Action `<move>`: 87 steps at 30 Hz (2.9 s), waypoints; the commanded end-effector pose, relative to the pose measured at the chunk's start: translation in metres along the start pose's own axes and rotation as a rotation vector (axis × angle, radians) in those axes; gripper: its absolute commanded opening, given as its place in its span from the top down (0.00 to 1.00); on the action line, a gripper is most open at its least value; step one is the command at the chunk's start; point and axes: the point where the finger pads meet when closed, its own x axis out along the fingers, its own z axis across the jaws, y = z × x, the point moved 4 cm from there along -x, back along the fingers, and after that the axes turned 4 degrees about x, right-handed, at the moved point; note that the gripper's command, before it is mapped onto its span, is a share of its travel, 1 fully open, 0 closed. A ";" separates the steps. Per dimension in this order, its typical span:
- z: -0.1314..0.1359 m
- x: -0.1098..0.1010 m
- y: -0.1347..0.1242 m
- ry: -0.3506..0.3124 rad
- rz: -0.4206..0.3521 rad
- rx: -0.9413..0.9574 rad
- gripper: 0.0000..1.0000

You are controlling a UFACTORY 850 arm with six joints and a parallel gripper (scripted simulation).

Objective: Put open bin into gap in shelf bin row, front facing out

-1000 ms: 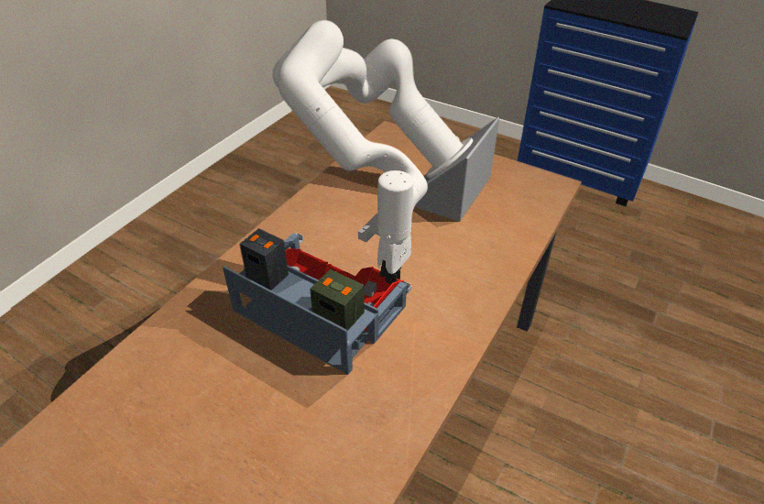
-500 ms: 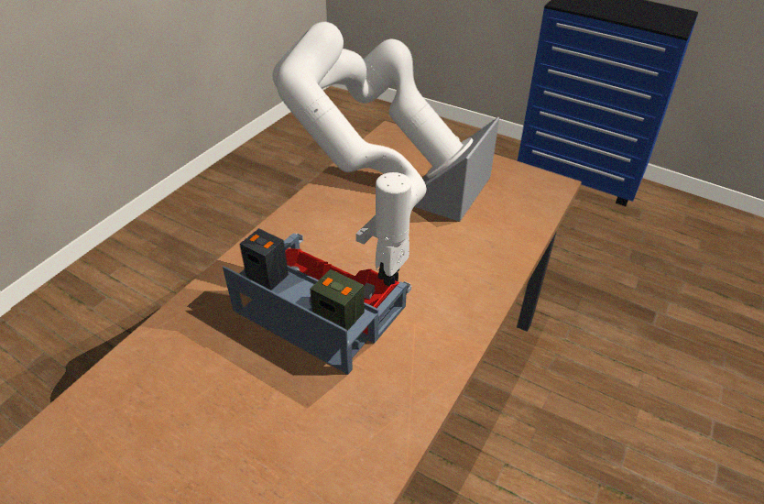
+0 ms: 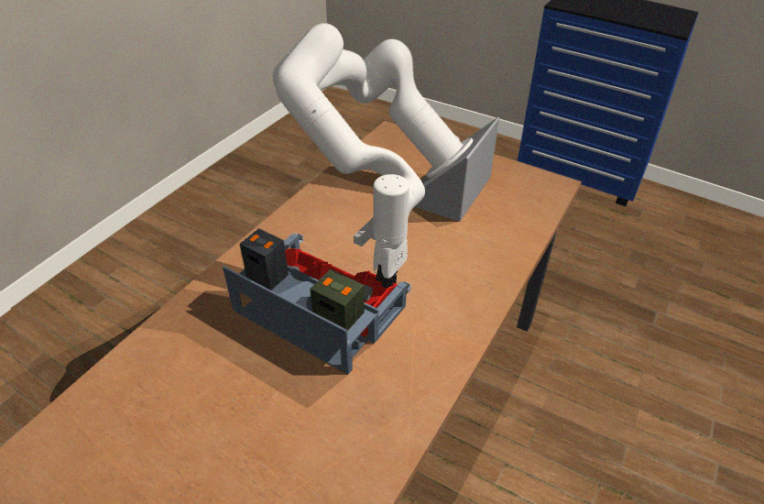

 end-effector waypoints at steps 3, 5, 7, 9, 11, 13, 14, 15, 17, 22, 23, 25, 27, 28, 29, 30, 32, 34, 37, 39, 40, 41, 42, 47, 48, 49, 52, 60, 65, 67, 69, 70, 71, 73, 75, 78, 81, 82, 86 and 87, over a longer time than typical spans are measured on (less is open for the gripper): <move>-0.001 -0.001 0.000 0.001 -0.001 0.001 1.00; -0.003 -0.001 0.000 0.001 -0.001 0.001 1.00; -0.007 -0.001 -0.001 0.001 -0.001 0.001 1.00; -0.011 -0.001 -0.001 0.001 -0.001 0.001 1.00; -0.011 -0.001 -0.001 0.001 -0.001 0.001 1.00; -0.011 -0.001 -0.001 0.001 -0.001 0.001 1.00; -0.011 -0.001 -0.001 0.001 -0.001 0.001 1.00; -0.011 -0.001 -0.001 0.001 -0.001 0.001 1.00; -0.011 -0.001 -0.001 0.001 -0.001 0.001 1.00; -0.013 -0.001 -0.001 0.001 -0.001 0.001 1.00; -0.015 -0.001 -0.001 0.001 -0.001 0.001 1.00; -0.019 -0.001 -0.001 0.001 -0.001 0.001 1.00; -0.021 -0.001 -0.002 0.001 -0.001 0.001 1.00; -0.021 -0.001 -0.002 0.001 -0.001 0.001 1.00; -0.021 -0.001 -0.002 0.001 -0.001 0.001 1.00; -0.021 -0.001 -0.002 0.001 -0.001 0.001 1.00; -0.021 -0.001 -0.002 0.001 -0.001 0.001 1.00; -0.021 -0.001 -0.002 0.001 -0.001 0.001 1.00; -0.021 -0.001 -0.002 0.001 -0.001 0.001 1.00; -0.023 -0.001 -0.002 0.001 -0.001 0.001 1.00; -0.025 -0.001 -0.002 0.001 -0.001 0.001 1.00; -0.027 -0.001 -0.002 0.001 -0.001 0.001 1.00; -0.029 -0.001 -0.002 0.001 -0.001 0.001 1.00; -0.031 -0.001 -0.002 0.001 -0.001 0.001 1.00; -0.031 -0.001 -0.002 0.001 -0.001 0.001 1.00; -0.031 -0.001 -0.002 0.001 -0.001 0.001 1.00; -0.031 -0.001 -0.002 0.001 -0.001 0.001 1.00; -0.036 -0.001 -0.003 0.002 -0.001 0.001 1.00; -0.036 -0.001 -0.003 0.002 -0.001 0.001 1.00; -0.036 -0.001 -0.003 0.002 -0.001 0.001 1.00; -0.036 -0.001 -0.003 0.002 -0.001 0.001 1.00; -0.036 -0.001 -0.003 0.002 -0.001 0.001 1.00; -0.036 -0.001 -0.003 0.002 -0.001 0.001 1.00; -0.036 0.001 -0.003 0.001 -0.001 0.001 1.00; -0.036 0.004 -0.003 0.002 -0.001 0.001 1.00; -0.036 0.007 -0.003 0.002 -0.001 0.001 1.00; -0.036 0.007 -0.003 0.002 -0.001 0.001 1.00; -0.036 0.007 -0.003 0.002 -0.001 0.001 1.00; -0.036 0.007 -0.003 0.002 -0.001 0.001 1.00; -0.036 0.007 -0.003 0.002 -0.001 0.001 1.00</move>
